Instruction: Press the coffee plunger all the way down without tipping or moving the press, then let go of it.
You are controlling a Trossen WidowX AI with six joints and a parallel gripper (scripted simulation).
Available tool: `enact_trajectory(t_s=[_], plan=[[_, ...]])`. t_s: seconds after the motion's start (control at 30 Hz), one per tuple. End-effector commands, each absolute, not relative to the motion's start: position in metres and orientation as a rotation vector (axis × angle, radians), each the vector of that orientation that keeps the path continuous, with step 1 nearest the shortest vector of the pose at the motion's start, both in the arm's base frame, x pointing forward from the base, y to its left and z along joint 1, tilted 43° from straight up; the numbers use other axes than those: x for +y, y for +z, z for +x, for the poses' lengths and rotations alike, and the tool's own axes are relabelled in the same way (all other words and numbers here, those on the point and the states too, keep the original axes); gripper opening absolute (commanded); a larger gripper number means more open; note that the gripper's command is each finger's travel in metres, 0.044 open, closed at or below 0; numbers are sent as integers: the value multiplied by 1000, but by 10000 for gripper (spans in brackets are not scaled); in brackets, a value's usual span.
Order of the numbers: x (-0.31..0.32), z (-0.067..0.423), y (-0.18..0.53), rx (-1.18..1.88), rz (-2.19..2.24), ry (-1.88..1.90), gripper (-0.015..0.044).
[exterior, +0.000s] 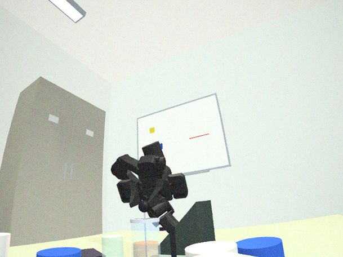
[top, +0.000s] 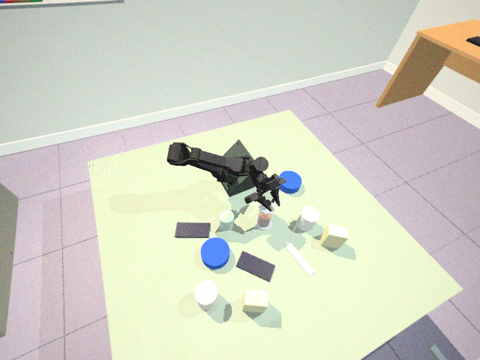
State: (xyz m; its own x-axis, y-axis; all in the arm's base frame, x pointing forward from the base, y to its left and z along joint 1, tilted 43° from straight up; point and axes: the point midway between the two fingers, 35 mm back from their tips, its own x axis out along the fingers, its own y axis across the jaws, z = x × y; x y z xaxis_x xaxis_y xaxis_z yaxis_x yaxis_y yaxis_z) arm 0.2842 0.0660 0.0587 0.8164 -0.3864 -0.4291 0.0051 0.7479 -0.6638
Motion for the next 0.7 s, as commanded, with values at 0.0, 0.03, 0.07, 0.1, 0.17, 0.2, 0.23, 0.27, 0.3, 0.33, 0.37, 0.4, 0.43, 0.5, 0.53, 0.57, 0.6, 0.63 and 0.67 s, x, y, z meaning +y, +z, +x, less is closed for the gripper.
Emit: enact_trajectory(t_s=[0.0, 0.03, 0.07, 0.1, 0.17, 0.2, 0.23, 0.27, 0.3, 0.33, 0.37, 0.4, 0.43, 0.5, 0.53, 0.57, 0.6, 0.63, 0.67], plan=[[67, 284, 58, 588, -695, -220, 300], [67, 284, 58, 588, -695, -220, 326], [67, 284, 58, 588, -695, -220, 352], [67, 284, 58, 588, -695, -220, 379], [67, 284, 58, 588, -695, -220, 431], [67, 284, 58, 588, -695, -220, 440], [67, 284, 58, 588, -695, -220, 440], [67, 284, 58, 588, -695, -220, 440], [68, 284, 59, 590, -694, -220, 440], [71, 284, 60, 592, -694, -220, 440], [74, 283, 63, 596, -693, -220, 440], [79, 283, 67, 599, -692, -220, 440], [84, 281, 72, 604, -692, -220, 440], [96, 277, 87, 609, -693, -222, 440], [101, 275, 95, 610, -695, -223, 440], [105, 271, 103, 610, -697, -225, 440], [110, 268, 111, 608, -700, -226, 440], [113, 265, 118, 606, -703, -227, 440], [114, 263, 123, 604, -705, -228, 440]])
